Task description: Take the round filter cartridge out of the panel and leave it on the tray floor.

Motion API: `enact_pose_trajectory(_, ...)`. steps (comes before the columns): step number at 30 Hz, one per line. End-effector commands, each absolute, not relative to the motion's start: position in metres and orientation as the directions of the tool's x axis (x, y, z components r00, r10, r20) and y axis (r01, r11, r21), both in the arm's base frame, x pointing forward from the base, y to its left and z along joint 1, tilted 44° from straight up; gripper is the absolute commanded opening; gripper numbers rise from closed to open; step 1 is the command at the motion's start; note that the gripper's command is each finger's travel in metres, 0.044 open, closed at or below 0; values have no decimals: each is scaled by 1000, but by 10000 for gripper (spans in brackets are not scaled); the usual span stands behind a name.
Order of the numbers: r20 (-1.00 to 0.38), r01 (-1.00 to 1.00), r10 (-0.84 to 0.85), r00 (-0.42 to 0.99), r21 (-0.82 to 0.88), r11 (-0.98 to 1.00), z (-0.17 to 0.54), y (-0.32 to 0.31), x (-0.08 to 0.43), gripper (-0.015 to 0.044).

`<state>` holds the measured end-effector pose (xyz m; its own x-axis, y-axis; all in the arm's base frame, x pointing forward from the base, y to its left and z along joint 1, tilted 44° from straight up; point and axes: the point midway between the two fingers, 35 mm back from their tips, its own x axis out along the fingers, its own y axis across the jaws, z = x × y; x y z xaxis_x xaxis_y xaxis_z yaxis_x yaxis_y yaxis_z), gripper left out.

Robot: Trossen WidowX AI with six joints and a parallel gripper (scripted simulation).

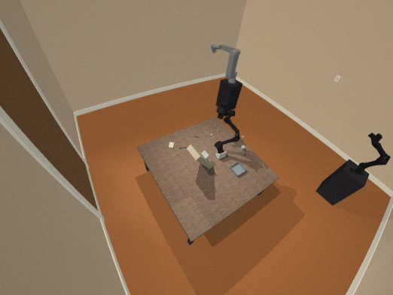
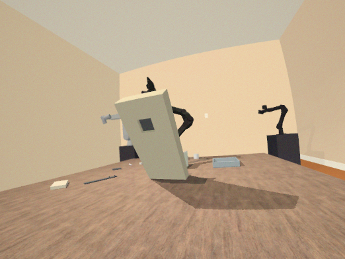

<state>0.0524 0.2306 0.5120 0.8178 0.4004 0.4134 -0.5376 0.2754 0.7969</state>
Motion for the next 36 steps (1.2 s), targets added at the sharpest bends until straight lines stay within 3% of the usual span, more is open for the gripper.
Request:
enact_pose_trajectory(1, 420, -542, 402, 814, 797, 265, 514, 229, 52, 374)
enact_pose_trajectory(7, 599, -627, 363, 714, 777, -49, 564, 153, 40, 216)
enact_pose_trajectory(12, 683, -617, 231, 693, 728, -299, 588, 76, 64, 99)
enact_pose_trajectory(17, 658, -552, 72, 750, 682, -480, 584, 9, 116, 99)
enact_pose_trajectory(23, 501, -438, -57, 864, 690, -576, 548, -35, 195, 99)
enact_pose_trajectory(30, 303, -307, -110, 947, 741, -598, 500, -43, 257, 99)
enact_pose_trajectory(33, 232, -184, -2, 973, 768, -613, 479, -19, 281, 99)
enact_pose_trajectory(36, 131, -117, -21, 991, 785, -609, 453, -14, 303, 99)
